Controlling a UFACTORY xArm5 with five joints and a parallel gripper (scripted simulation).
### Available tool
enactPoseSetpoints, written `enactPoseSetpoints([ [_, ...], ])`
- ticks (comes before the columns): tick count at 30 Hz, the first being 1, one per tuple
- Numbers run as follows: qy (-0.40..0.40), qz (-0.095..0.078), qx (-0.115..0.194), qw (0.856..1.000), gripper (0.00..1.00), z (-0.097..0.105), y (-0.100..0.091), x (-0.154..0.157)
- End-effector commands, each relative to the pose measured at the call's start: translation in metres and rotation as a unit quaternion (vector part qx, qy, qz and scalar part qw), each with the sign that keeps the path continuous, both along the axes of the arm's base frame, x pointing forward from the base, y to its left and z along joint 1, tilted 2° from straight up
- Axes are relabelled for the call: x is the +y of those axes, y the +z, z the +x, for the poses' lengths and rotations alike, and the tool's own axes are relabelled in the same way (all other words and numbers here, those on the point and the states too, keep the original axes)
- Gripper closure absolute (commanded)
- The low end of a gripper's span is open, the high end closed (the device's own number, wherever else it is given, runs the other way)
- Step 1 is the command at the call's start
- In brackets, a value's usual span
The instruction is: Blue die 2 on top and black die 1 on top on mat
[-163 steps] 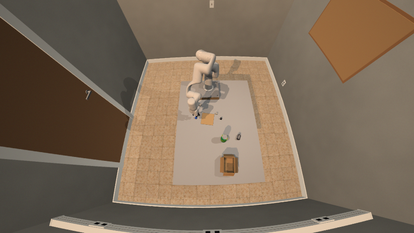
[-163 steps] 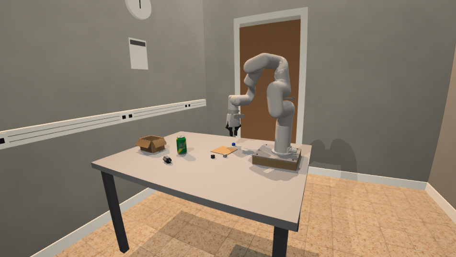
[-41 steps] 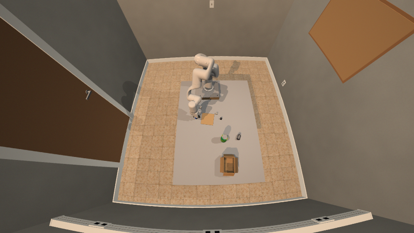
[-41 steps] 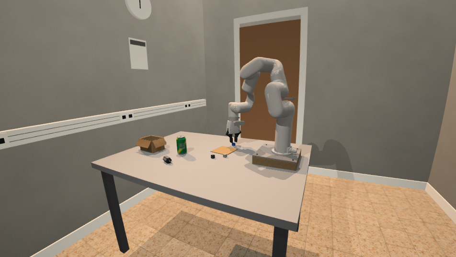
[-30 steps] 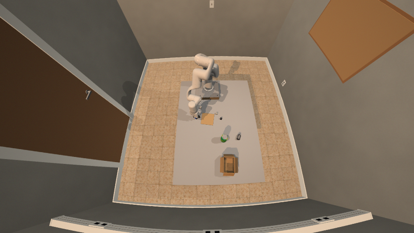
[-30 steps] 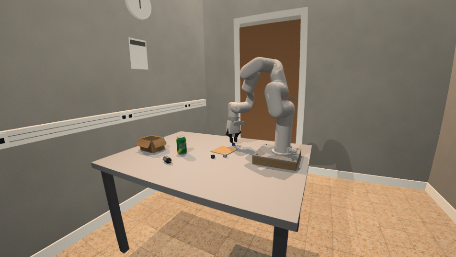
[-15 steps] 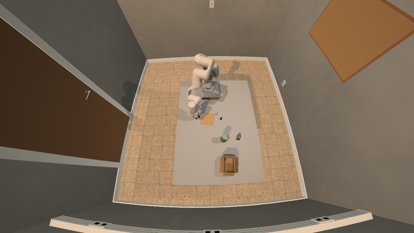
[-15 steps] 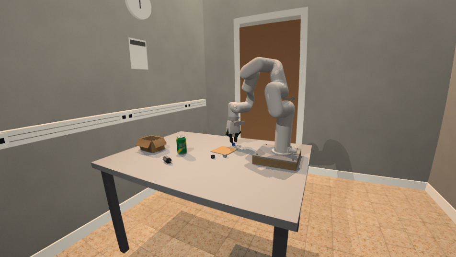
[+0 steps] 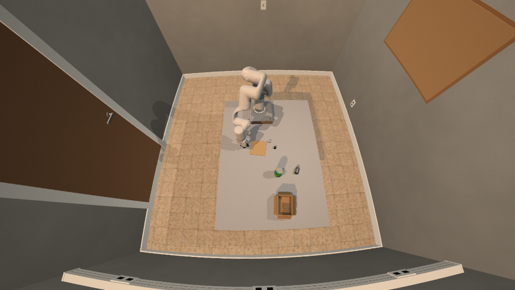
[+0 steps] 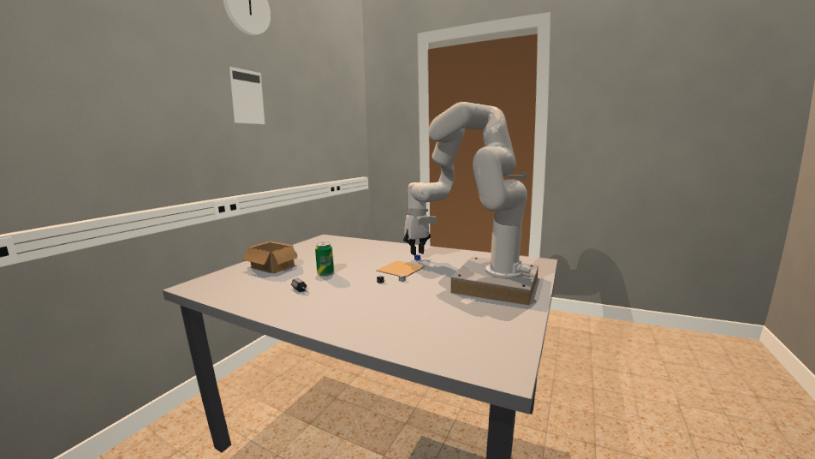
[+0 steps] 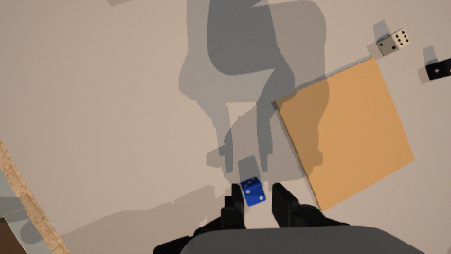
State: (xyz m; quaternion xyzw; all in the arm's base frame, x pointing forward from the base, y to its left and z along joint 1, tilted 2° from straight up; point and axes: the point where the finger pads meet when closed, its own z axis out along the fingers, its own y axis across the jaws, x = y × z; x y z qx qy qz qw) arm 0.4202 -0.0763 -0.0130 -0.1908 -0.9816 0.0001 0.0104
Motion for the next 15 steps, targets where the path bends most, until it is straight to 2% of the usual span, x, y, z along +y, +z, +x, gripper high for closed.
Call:
enactPoseSetpoints([
  [1,0.0,0.0,-0.002,1.0,0.64,0.0014,0.0011,-0.0002],
  [15,0.0,0.0,-0.002,1.0,0.64,0.0012,-0.0053,-0.0004],
])
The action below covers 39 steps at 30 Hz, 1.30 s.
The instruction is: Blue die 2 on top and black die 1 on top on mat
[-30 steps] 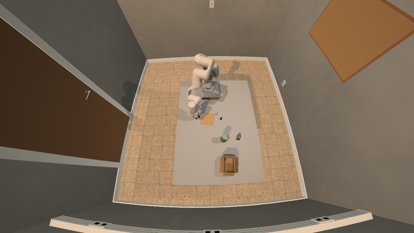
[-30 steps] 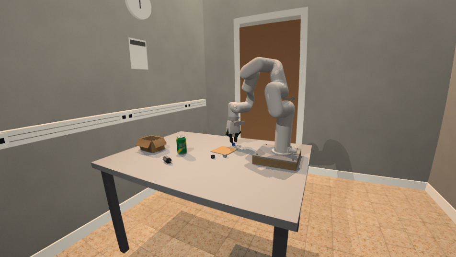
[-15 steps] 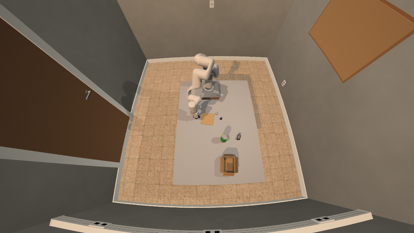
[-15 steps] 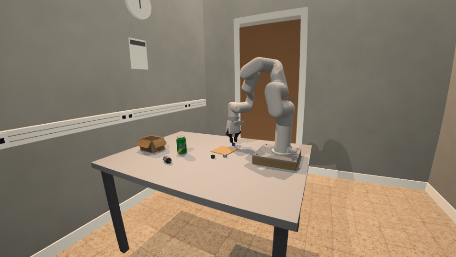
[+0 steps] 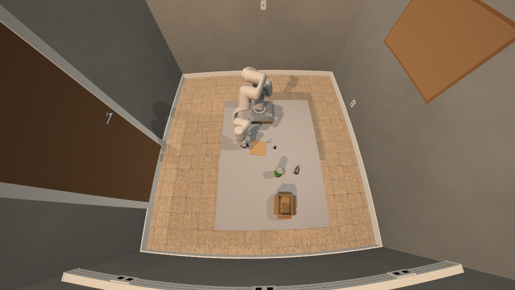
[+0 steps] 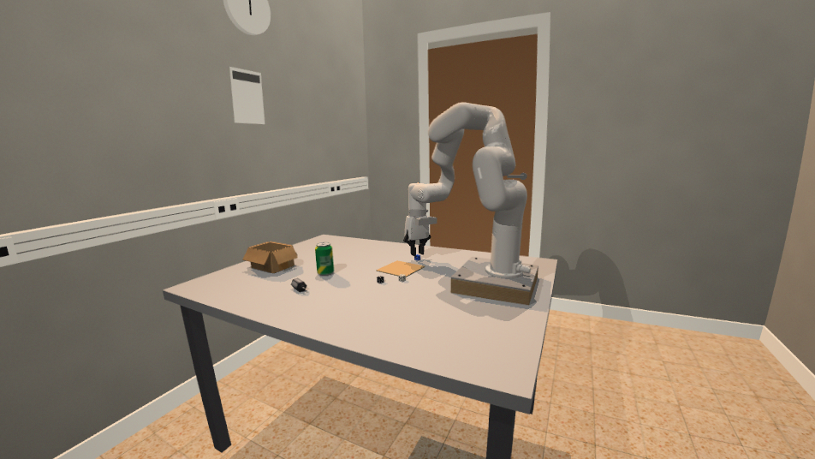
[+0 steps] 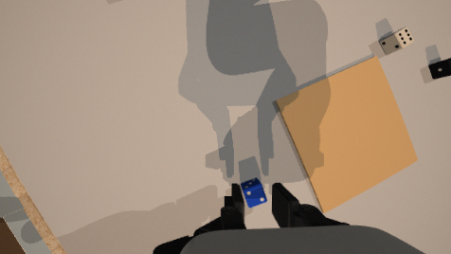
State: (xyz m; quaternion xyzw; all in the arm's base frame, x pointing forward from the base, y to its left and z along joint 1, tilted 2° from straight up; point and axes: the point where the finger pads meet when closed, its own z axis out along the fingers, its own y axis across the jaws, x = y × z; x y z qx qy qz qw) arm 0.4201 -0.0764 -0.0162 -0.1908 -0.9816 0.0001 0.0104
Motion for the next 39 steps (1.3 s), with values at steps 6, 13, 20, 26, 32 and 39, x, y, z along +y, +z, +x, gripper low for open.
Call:
enactPoseSetpoints([
  [6,0.0,0.0,-0.002,1.0,0.64,0.001,-0.011,0.0],
  [13,0.0,0.0,-0.002,1.0,0.64,0.001,-0.018,-0.001],
  [20,0.0,0.0,-0.002,1.0,0.64,0.001,-0.02,-0.001],
  [26,0.0,0.0,-0.002,1.0,0.64,0.001,-0.02,-0.001],
  [32,0.0,0.0,-0.002,1.0,0.64,0.001,-0.02,-0.001],
  [39,0.0,0.0,-0.002,1.0,0.64,0.001,-0.02,-0.001],
])
